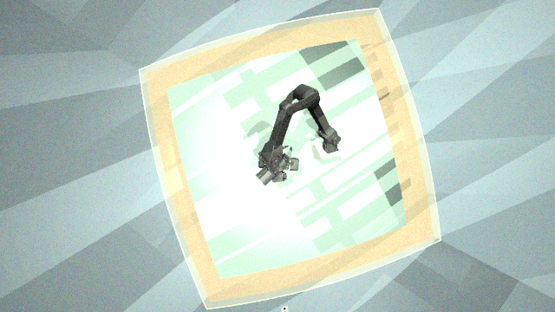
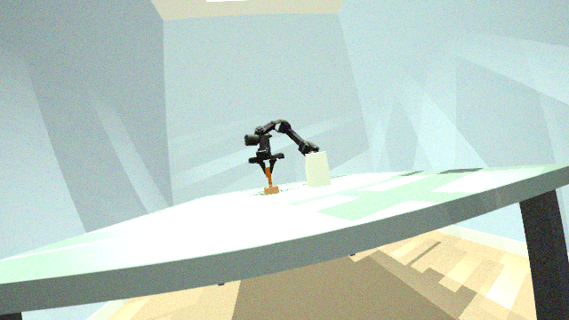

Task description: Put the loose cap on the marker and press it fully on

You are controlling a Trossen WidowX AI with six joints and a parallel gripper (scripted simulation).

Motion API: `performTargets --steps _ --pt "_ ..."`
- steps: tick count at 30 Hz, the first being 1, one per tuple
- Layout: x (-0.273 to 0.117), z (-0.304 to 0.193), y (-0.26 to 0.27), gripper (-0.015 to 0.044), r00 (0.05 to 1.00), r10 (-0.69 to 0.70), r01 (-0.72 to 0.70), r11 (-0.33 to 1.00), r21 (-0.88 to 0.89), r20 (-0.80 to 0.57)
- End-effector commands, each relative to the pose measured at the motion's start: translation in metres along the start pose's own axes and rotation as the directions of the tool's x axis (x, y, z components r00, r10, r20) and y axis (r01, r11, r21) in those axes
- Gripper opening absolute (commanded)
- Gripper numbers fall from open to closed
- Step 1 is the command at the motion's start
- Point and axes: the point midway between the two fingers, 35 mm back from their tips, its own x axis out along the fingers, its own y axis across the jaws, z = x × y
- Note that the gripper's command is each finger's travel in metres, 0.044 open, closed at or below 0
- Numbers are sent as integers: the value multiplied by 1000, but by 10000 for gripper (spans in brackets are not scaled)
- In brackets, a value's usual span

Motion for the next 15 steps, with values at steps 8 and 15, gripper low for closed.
performTargets --steps 8,15 --pt "24 -2 1 0 1000 4 -4 1000 7 -13" --pt "35 0 2 0 1000 4 -3 1000 8 -14"
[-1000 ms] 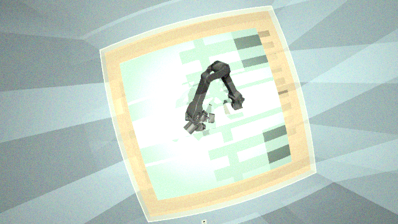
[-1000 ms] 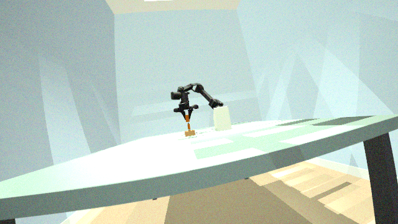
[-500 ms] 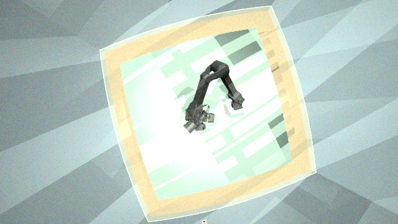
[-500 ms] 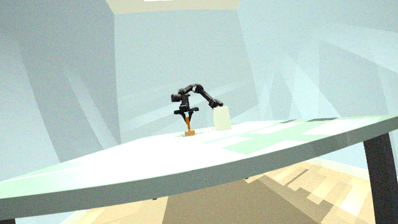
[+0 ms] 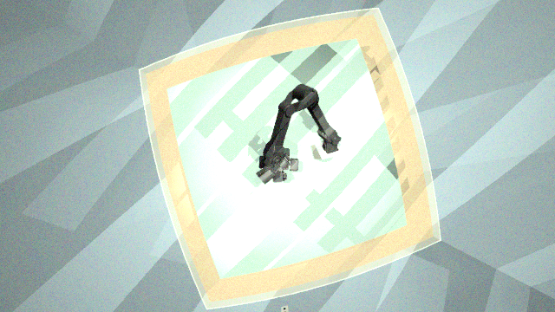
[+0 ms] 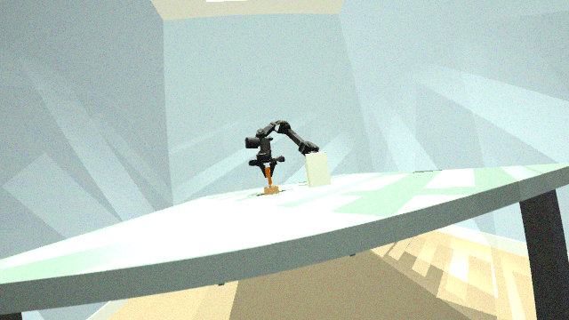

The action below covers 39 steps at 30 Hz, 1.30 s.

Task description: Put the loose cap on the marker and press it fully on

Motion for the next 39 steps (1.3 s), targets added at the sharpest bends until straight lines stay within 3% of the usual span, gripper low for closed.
performTargets --steps 1,22,39 --pt "21 -4 2 0 999 22 -21 1000 9 -35" --pt "54 0 5 0 999 21 -21 1000 9 -37" --pt "56 1 6 0 999 21 -21 1000 9 -37"
